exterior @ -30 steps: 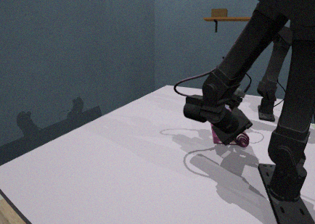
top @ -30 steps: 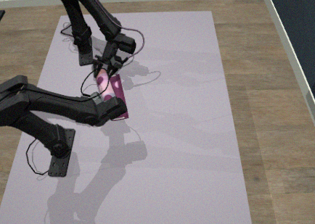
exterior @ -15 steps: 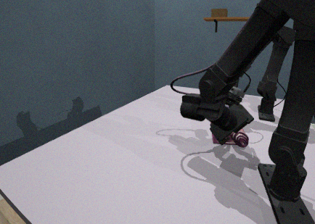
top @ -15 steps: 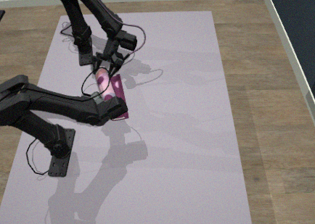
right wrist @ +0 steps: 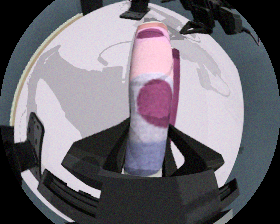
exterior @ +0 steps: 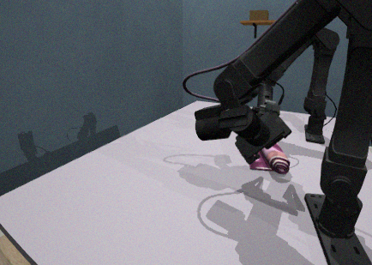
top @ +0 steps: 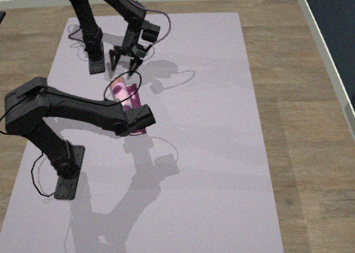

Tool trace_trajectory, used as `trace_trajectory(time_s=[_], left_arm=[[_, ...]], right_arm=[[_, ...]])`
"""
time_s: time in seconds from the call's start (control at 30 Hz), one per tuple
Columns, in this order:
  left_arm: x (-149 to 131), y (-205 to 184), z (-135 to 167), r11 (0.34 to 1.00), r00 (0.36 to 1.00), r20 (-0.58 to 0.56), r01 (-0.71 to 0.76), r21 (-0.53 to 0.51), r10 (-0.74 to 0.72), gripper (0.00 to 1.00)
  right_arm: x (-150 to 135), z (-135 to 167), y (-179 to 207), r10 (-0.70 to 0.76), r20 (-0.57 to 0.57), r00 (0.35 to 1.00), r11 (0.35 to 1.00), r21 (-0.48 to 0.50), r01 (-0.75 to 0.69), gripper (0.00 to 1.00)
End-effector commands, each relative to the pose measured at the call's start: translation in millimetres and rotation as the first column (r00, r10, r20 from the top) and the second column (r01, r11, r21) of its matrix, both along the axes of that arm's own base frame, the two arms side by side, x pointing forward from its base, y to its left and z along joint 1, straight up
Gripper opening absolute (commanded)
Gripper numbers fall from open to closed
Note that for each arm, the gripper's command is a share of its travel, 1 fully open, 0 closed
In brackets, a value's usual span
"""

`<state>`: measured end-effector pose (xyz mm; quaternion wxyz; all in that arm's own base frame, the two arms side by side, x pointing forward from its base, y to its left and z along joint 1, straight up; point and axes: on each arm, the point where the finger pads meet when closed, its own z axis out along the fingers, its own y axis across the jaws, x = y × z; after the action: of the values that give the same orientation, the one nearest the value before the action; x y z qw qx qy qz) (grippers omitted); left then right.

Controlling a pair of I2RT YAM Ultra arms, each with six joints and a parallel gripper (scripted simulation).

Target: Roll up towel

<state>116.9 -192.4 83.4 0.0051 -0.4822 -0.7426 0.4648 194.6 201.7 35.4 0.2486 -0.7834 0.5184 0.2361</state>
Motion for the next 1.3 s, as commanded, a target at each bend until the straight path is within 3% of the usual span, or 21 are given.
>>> trace_trajectory(time_s=[0.0,0.2,0.27,0.37,0.5,0.73,0.83,0.93,1.1,1.27], left_arm=[[-3.7,3.0,9.2,0.999,0.999,0.012,0.049,-0.013,-0.049,0.86],[-10.3,-2.3,9.4,0.999,0.981,0.189,0.034,0.015,-0.036,0.89],[-10.3,-2.3,9.4,0.999,0.981,0.189,0.034,0.015,-0.036,0.89],[-15.2,-6.3,9.5,0.999,0.948,0.317,0.02,0.033,-0.03,0.9],[-22.5,-12.3,9.7,0.998,0.867,0.498,-0.005,0.057,-0.024,0.91],[-35.0,-22.6,10.1,0.996,0.667,0.744,-0.039,0.081,-0.034,0.94],[-36.5,-23.8,10.1,0.996,0.641,0.767,-0.039,0.082,-0.038,0.94],[-40.5,-27.1,10.2,0.993,0.539,0.841,-0.072,0.09,-0.037,0.96],[-44.0,-29.9,10.3,0.991,0.448,0.893,-0.098,0.093,-0.039,0.97],[-42.5,-30.0,11.2,0.991,0.445,0.894,-0.094,0.093,-0.042,0.98]], right_arm=[[-11.7,-1.3,-2.4,0.006,-0.162,0.987,0.998,-0.068,-0.017,0.39],[-11.7,0.6,-2.4,-0.012,-0.327,0.945,0.99,-0.138,-0.035,0.39],[-11.7,0.6,-2.4,-0.012,-0.327,0.945,0.99,-0.138,-0.035,0.39],[-11.7,1.6,-2.4,-0.026,-0.407,0.913,0.984,-0.171,-0.048,0.39],[-11.7,2.9,-2.4,-0.048,-0.504,0.862,0.975,-0.212,-0.07,0.39],[-11.7,4.9,-2.4,-0.091,-0.638,0.765,0.957,-0.268,-0.111,0.39],[-11.7,5.1,-2.4,-0.096,-0.653,0.751,0.955,-0.275,-0.116,0.39],[-11.7,5.8,-2.4,-0.112,-0.69,0.715,0.948,-0.29,-0.132,0.39],[-11.7,6.5,-2.4,-0.131,-0.729,0.672,0.94,-0.307,-0.15,0.39],[-11.7,5.1,-2.4,-0.136,-0.738,0.661,0.938,-0.311,-0.154,0.39]])
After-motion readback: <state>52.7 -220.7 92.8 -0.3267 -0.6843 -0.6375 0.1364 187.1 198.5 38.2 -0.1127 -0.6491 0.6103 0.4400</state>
